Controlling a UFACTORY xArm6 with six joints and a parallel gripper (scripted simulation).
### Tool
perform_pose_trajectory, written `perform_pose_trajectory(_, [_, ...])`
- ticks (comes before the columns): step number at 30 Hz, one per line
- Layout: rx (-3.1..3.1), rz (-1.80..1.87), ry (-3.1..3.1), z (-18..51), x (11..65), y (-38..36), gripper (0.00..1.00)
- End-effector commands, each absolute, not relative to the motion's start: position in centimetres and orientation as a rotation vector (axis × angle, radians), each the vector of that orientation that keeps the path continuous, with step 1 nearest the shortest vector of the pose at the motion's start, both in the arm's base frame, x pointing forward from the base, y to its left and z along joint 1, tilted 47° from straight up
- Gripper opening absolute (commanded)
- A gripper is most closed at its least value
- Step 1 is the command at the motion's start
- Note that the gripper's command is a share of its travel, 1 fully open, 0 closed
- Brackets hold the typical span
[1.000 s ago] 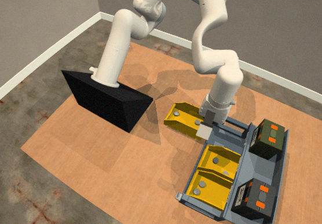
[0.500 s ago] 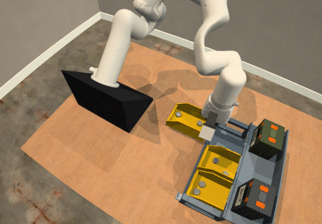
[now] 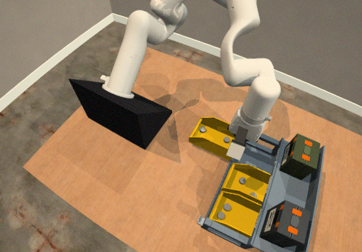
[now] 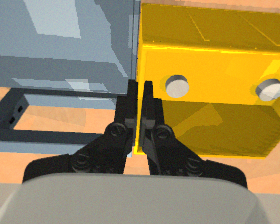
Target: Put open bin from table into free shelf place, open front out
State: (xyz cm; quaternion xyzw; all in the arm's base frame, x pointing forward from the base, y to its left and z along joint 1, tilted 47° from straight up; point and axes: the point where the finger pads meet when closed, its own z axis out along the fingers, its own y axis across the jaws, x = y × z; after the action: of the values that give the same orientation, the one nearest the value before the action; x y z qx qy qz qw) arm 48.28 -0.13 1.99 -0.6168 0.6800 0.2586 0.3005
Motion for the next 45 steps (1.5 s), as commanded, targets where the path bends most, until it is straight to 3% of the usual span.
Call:
perform_pose_trajectory(1, [-1.636, 0.682, 1.805, 2.1, 48.4, -0.3, 0.00])
perform_pose_trajectory(45, [-1.636, 0.681, 1.805, 2.2, 51.4, -0.6, 0.00])
